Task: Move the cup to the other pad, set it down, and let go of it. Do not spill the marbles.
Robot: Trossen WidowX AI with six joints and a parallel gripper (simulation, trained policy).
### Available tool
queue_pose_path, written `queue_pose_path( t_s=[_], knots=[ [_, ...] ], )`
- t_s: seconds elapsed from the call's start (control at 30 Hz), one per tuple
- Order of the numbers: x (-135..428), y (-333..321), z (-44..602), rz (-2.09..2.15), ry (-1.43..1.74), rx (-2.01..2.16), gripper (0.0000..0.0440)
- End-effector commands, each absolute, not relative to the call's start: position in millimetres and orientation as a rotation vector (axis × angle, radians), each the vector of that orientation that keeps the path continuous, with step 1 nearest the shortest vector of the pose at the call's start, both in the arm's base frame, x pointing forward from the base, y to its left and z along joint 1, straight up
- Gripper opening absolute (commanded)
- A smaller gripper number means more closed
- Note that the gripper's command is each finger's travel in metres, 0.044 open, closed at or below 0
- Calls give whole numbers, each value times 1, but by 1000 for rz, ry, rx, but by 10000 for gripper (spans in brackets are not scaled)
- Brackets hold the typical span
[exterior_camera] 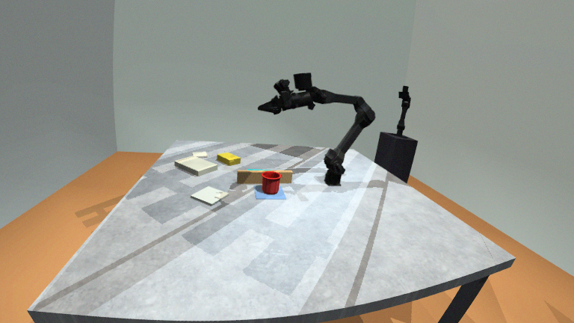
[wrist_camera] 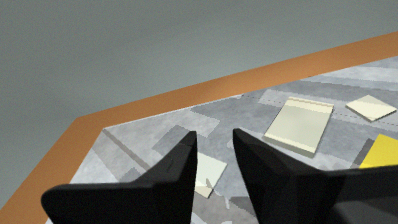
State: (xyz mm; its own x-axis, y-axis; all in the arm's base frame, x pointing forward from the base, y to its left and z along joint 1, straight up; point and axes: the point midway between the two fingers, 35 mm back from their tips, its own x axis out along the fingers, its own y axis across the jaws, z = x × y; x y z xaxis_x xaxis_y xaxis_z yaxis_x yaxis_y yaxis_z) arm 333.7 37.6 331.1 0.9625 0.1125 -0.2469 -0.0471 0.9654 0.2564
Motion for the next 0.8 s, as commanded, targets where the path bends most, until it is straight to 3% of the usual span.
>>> queue_pose_path(
  t_s=[0.0, 0.77],
  knots=[
    [336, 44, 331, 89, 306, 296, 115],
    [346, 73, 313, 24, 629, 554, 122]
  ],
)
